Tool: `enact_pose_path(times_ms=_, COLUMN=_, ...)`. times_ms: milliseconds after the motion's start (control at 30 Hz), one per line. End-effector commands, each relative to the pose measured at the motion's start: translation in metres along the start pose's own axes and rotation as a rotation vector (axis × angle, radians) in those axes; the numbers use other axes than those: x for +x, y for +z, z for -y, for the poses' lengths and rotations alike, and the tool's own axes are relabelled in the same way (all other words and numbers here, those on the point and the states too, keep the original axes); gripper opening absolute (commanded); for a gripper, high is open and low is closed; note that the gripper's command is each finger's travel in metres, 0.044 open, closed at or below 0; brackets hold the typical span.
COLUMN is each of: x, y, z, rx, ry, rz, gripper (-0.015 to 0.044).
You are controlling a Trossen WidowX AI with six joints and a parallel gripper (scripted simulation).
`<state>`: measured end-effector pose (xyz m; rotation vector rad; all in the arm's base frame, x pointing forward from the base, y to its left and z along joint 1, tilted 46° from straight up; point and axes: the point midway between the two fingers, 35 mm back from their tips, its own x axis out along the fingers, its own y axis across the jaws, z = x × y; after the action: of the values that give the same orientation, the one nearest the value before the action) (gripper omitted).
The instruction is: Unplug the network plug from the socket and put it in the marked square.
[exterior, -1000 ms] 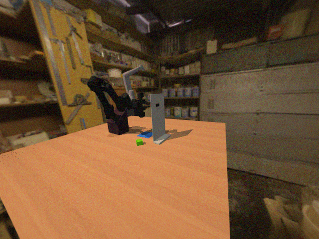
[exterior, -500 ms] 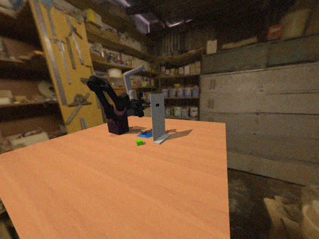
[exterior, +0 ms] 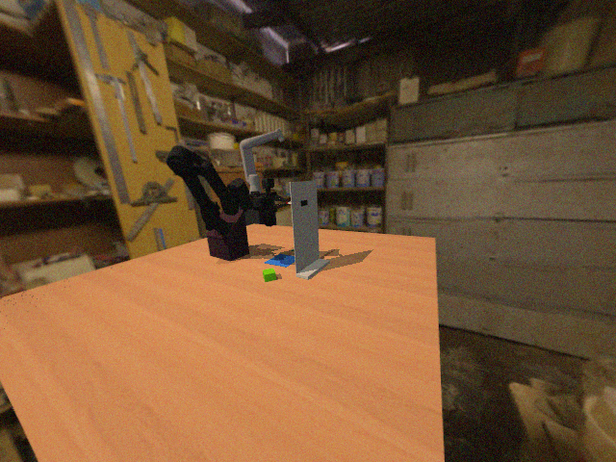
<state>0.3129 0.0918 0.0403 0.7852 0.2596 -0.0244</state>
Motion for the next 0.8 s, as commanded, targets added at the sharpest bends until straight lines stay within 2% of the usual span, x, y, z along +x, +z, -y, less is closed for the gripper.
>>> enact_pose_path(times_ms=0, x=-0.003, y=0.000, z=0.001, rx=0.005, ry=-0.005, rz=0.003, gripper=0.0000)
enact_pose_path(times_ms=767, x=-0.017, y=-0.002, z=-0.042, rx=0.003, ry=0.022, rz=0.020, gripper=0.0000)
